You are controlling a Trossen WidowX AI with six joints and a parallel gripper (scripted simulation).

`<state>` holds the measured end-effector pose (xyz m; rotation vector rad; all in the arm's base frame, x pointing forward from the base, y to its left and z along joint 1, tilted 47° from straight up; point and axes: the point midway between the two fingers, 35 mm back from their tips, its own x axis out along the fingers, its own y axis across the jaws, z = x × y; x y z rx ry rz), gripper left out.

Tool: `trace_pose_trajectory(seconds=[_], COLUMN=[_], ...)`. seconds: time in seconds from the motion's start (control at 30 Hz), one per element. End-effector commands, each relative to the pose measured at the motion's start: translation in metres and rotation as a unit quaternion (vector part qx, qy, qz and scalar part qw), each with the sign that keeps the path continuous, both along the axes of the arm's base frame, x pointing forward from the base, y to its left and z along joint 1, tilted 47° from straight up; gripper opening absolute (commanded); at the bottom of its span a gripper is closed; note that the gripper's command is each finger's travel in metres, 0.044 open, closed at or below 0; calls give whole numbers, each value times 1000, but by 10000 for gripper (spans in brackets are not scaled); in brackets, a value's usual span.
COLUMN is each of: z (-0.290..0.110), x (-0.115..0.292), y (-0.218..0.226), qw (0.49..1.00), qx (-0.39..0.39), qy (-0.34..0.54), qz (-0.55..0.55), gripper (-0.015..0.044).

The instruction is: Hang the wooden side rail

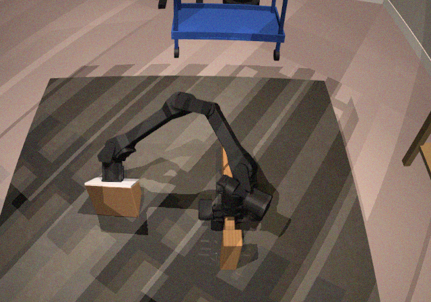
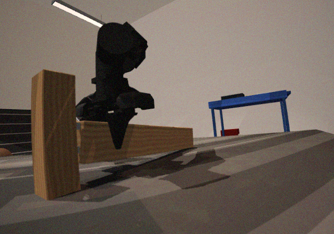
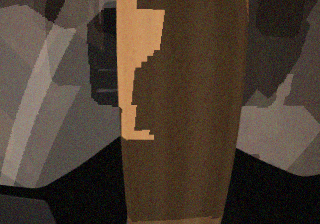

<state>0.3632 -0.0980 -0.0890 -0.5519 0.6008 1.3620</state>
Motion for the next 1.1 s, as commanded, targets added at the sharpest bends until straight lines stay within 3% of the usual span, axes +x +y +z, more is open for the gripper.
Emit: trace_pose_trajectory(seconds=[0.0,1.07], z=[0,-1], x=[-1,-1], y=[-7,-10], qw=[1000,1000], qx=[-2,-2], qy=[-3,-3], qz=[-7,-7], gripper=[0,0])
